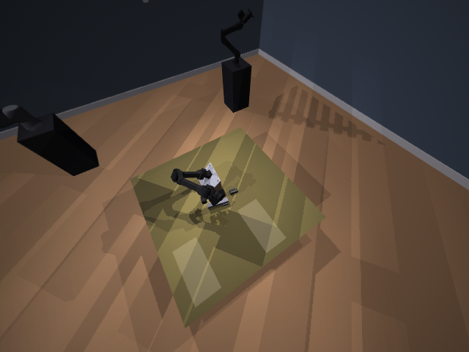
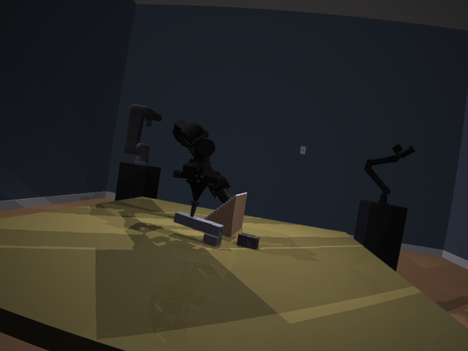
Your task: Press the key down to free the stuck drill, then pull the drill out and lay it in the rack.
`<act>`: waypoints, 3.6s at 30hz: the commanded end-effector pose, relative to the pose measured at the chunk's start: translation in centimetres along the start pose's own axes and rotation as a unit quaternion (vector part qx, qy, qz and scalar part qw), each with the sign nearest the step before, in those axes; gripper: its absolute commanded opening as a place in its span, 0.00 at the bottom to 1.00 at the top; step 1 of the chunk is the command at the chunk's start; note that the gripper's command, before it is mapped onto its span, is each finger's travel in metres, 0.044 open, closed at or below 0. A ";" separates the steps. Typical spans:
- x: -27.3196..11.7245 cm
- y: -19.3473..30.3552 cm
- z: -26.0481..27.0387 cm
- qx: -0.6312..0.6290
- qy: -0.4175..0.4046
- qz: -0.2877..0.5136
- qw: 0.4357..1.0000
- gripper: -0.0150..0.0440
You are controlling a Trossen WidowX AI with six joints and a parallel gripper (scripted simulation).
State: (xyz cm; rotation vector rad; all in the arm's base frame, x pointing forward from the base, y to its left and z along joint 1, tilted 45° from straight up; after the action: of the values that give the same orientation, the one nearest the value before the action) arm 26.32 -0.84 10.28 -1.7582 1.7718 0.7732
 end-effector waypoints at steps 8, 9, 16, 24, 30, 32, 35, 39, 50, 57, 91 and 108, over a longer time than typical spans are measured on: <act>1.3 0.7 0.0 -0.003 0.003 0.016 1.000 0.25; 1.4 0.7 0.0 -0.003 0.003 0.016 1.000 0.25; 1.6 0.8 0.0 -0.003 0.003 0.016 1.000 0.25; 1.8 0.8 -0.1 -0.003 0.003 0.016 1.000 0.25; 2.0 0.8 -0.1 -0.003 0.003 0.016 1.000 0.25; 2.1 0.8 -0.1 -0.003 0.003 0.016 1.000 0.25; 2.2 0.9 -0.1 -0.003 0.003 0.016 1.000 0.25; 2.3 0.9 -0.1 -0.003 0.003 0.016 1.000 0.25; 2.8 0.9 -0.2 -0.003 0.003 0.016 1.000 0.25; 3.0 1.0 -0.2 -0.003 0.004 0.016 1.000 0.25; 3.1 -3.1 10.5 -0.512 -0.006 0.011 0.859 1.00; 7.2 -2.9 15.0 -0.708 -0.010 0.011 0.706 1.00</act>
State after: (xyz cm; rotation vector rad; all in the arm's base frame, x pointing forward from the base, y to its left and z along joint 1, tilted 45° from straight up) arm 29.09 4.95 -4.07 -2.4263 1.1195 2.4434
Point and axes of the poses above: the point midway between the two fingers, 35 mm back from their tips, its own x axis out along the fingers, its own z axis across the jaws, y = z × x, the point moved 3 cm from there along -x, back along the fingers, and after that the axes turned 13 degrees about -x, right-handed, at the moved point
